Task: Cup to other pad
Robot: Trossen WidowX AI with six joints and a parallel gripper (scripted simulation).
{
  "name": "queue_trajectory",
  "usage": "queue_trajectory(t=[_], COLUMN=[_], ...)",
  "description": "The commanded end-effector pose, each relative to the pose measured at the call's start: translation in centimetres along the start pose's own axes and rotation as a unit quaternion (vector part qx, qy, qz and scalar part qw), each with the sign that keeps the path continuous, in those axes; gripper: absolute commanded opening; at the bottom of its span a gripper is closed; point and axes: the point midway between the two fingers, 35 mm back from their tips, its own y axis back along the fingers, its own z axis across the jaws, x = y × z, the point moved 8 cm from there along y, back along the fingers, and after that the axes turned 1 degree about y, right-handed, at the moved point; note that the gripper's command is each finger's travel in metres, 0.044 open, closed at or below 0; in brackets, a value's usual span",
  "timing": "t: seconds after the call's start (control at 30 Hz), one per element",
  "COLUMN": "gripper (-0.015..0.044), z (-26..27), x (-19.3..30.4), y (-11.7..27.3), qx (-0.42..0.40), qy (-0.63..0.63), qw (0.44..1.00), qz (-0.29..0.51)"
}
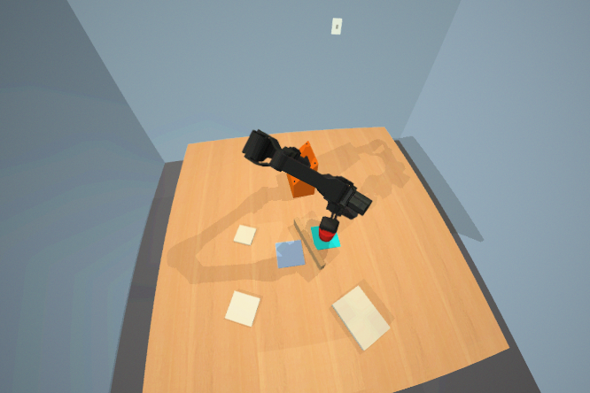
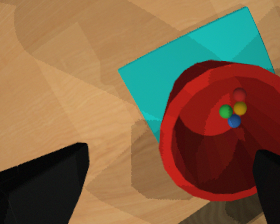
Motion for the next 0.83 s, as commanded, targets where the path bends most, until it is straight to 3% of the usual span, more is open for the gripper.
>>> queue_trajectory(t=[0.0, 0.4, 0.8], gripper=[0.044, 0.044, 0.044], z=[0.0, 0.1, 0.2], x=[-0.1, 0.0, -0.1], y=[0.6, 6.1, 5.9], qx=[0.0, -0.002, 0.001], qy=[0.0, -0.005, 0.0], qw=[1.0, 1.0, 1.0], qz=[-0.001, -0.005, -0.003])
